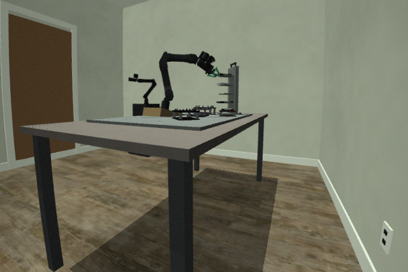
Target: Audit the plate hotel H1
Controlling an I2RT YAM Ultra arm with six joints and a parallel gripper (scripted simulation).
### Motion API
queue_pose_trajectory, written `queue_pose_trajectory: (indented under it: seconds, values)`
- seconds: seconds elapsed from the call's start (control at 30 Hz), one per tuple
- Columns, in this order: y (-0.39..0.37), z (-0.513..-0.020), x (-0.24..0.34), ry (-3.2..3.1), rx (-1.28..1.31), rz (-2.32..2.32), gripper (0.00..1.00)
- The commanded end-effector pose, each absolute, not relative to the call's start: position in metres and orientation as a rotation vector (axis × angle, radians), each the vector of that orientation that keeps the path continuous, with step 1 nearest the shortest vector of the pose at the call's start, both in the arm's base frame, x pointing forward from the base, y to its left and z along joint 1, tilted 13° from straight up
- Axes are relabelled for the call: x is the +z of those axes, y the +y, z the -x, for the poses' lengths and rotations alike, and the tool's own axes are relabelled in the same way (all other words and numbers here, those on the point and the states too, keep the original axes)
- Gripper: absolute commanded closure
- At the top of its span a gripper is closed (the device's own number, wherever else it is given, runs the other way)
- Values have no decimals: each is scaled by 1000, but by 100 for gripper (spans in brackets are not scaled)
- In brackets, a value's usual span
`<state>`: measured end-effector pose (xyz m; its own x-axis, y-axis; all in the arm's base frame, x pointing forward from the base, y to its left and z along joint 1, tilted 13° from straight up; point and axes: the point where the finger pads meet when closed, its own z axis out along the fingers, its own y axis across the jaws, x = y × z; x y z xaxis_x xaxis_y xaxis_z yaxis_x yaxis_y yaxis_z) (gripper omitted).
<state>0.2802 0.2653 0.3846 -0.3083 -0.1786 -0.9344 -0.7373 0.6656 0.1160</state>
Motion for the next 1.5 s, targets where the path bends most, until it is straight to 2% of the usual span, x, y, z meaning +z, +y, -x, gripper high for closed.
queue_pose_trajectory:
  seconds: [0.0, 0.13, 0.27, 0.33, 0.93, 1.27, 1.37, 1.47]
  values:
    - [254, -274, 405, 1776, 671, 710, 14]
    - [252, -271, 414, 1753, 674, 704, 14]
    - [248, -268, 391, 1808, 666, 717, 14]
    - [247, -267, 406, 1762, 672, 707, 14]
    - [232, -252, 391, 1791, 668, 714, 14]
    - [224, -244, 402, 1760, 672, 707, 14]
    - [221, -242, 382, 1811, 666, 718, 14]
    - [219, -240, 394, 1770, 669, 711, 14]
